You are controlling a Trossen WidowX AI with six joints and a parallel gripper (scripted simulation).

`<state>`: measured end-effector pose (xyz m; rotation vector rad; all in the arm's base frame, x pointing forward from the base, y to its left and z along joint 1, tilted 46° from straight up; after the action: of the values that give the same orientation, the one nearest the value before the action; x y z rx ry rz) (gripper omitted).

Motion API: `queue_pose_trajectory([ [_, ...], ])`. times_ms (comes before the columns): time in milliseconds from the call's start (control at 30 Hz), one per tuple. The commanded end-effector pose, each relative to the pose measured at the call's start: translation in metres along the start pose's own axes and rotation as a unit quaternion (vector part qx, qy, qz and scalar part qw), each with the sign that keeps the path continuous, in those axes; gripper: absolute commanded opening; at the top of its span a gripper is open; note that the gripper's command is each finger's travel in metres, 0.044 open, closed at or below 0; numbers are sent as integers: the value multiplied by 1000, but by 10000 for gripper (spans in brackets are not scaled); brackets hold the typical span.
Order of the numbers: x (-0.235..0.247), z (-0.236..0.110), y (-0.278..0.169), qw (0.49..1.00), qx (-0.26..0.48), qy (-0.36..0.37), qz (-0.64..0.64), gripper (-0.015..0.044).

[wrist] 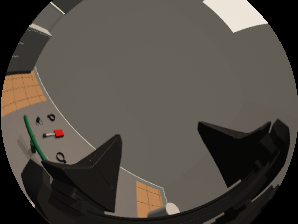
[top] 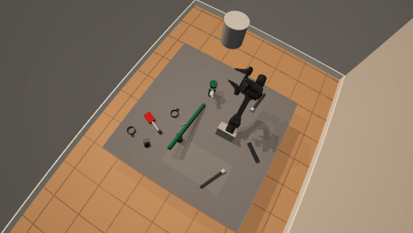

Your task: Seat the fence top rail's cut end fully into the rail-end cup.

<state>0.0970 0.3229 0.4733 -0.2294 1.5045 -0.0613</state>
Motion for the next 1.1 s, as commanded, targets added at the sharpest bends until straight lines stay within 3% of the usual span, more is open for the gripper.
queue_pose_trajectory([
  [0, 0, 2, 1, 1000, 1, -3, 0, 426],
  [200, 27, 46, 19, 999, 22, -22, 27, 440],
  [433, 87, 103, 28, 995, 42, 9, 91, 440],
  [1067, 213, 172, -12, 958, 132, 126, 220, 440],
])
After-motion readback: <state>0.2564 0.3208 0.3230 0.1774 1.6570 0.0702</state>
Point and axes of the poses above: the point midway between the two fingers, 35 mm back from their tips, its own z axis out along the fingers, its own x axis across the jaws, y = z × x, the point moved 3 cm from there along -z, back along the fingers, and after that the axes turned 3 degrees about -z, right-handed, at the moved point
